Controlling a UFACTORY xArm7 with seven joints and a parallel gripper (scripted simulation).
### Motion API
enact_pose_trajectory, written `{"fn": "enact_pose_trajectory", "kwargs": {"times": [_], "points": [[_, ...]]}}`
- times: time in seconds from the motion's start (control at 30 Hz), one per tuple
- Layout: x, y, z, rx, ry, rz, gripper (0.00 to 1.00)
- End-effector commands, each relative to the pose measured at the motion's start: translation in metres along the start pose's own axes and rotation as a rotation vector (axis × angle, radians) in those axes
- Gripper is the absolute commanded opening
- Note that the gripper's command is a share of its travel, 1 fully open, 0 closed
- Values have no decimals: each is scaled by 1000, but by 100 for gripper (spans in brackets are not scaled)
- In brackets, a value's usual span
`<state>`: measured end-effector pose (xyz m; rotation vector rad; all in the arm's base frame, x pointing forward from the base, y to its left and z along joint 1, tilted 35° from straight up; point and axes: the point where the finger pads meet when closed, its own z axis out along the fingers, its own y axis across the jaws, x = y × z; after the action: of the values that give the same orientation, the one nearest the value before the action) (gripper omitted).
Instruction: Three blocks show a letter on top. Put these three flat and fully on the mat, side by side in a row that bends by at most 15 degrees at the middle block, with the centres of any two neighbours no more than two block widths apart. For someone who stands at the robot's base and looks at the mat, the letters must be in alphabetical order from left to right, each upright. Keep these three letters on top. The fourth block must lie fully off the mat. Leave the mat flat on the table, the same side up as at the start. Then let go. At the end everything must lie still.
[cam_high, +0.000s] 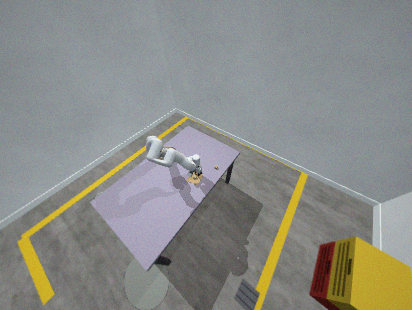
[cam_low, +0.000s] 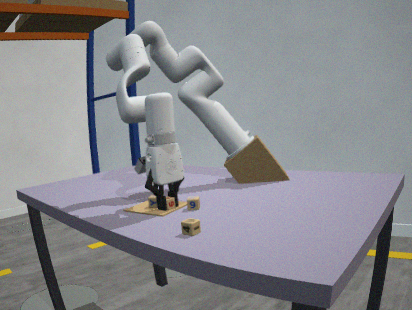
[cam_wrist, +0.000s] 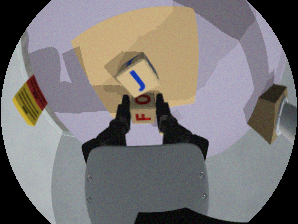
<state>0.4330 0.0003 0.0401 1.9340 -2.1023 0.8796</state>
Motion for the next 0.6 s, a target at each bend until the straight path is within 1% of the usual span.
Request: {"fn": "enact_pose_trajectory", "kwargs": {"times": [0.0, 0.03, 0.07, 0.57], "points": [[-1, -1, -1, 3, -2, -1, 43], [-1, -1, -1, 3, -2, -1, 43], [-1, -1, -1, 3, -2, -1, 47], [-1, -1, -4, 3, -2, 0, 47]]}}
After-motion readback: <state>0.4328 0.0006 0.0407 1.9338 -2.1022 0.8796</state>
